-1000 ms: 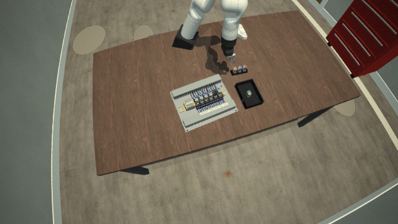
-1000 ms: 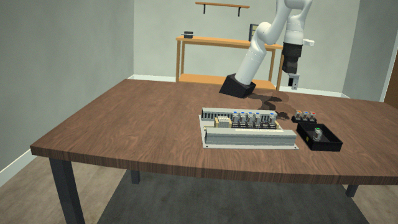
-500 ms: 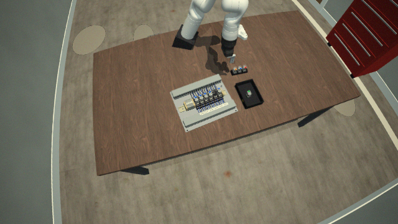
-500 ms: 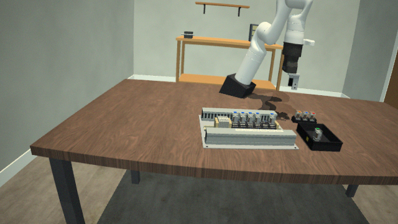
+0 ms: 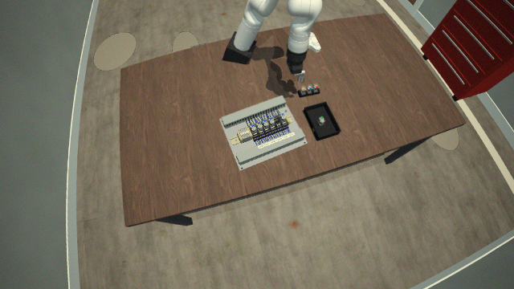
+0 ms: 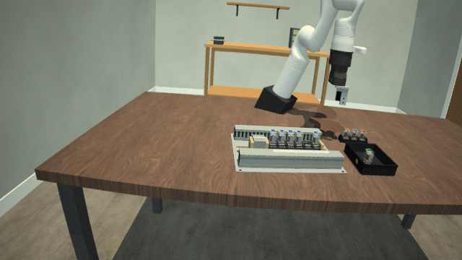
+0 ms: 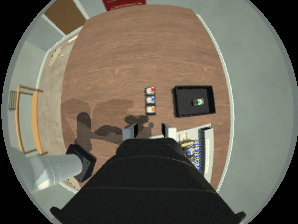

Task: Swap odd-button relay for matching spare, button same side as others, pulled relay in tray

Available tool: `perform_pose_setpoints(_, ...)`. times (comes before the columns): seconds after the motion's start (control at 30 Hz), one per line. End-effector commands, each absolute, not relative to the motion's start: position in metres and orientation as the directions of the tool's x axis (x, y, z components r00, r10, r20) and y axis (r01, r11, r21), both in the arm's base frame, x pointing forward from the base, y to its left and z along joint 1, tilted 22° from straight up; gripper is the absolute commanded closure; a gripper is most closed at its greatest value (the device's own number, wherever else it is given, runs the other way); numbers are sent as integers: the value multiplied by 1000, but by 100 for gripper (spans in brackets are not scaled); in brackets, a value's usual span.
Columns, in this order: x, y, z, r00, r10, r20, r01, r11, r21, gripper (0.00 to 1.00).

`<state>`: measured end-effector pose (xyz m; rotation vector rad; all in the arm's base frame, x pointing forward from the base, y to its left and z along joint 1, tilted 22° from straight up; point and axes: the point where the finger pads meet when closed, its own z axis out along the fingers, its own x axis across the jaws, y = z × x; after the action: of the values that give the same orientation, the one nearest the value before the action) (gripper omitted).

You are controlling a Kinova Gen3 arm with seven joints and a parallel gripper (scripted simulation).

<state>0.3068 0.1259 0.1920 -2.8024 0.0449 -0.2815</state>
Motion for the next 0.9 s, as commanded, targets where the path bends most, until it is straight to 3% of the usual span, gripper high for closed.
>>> perform_pose_setpoints(0.0,307,127,192,980,-62,189,2,-947,-322,0)
perform_pose_setpoints(0.87,310,130,192,980,-61,188,3,-947,-322,0)
